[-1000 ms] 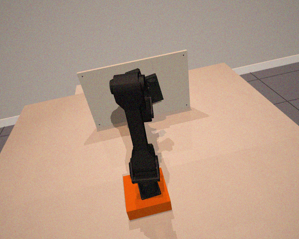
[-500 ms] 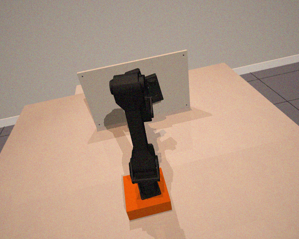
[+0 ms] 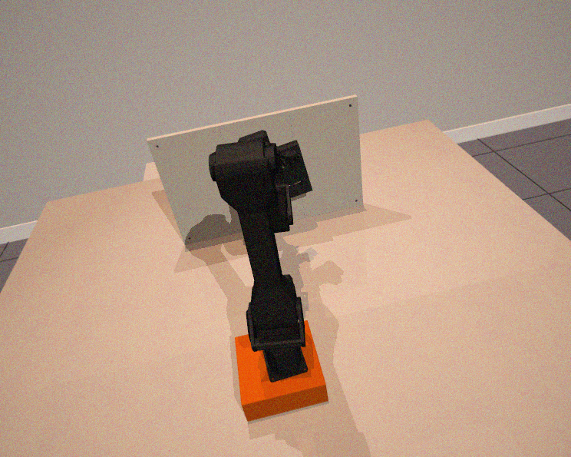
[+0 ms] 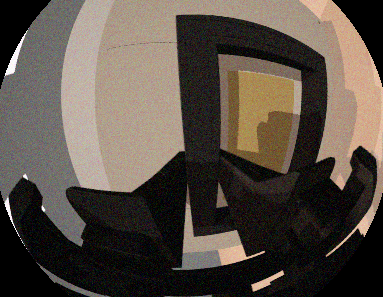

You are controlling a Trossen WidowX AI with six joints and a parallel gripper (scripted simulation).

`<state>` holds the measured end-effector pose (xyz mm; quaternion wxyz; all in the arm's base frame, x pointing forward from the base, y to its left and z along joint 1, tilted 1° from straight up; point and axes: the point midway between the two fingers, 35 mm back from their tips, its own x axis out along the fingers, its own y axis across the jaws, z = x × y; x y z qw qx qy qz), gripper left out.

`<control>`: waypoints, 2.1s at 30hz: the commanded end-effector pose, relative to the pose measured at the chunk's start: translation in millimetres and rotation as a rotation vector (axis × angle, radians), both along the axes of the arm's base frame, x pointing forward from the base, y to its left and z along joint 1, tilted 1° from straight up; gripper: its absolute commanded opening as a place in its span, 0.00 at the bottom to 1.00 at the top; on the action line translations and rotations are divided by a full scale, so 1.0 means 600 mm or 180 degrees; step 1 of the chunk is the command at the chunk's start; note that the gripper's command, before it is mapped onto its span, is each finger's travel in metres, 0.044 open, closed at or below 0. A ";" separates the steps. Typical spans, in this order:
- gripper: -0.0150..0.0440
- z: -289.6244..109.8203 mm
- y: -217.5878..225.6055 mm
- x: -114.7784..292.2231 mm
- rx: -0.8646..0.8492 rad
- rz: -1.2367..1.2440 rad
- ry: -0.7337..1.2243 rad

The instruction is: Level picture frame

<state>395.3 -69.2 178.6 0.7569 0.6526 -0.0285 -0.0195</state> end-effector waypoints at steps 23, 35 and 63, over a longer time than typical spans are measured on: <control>0.25 0.016 0.003 0.000 -0.0022 0.0009 -0.0063; 0.25 0.019 0.003 0.000 -0.0022 0.0009 -0.0063; 0.25 0.024 0.004 0.000 -0.0021 0.0009 -0.0063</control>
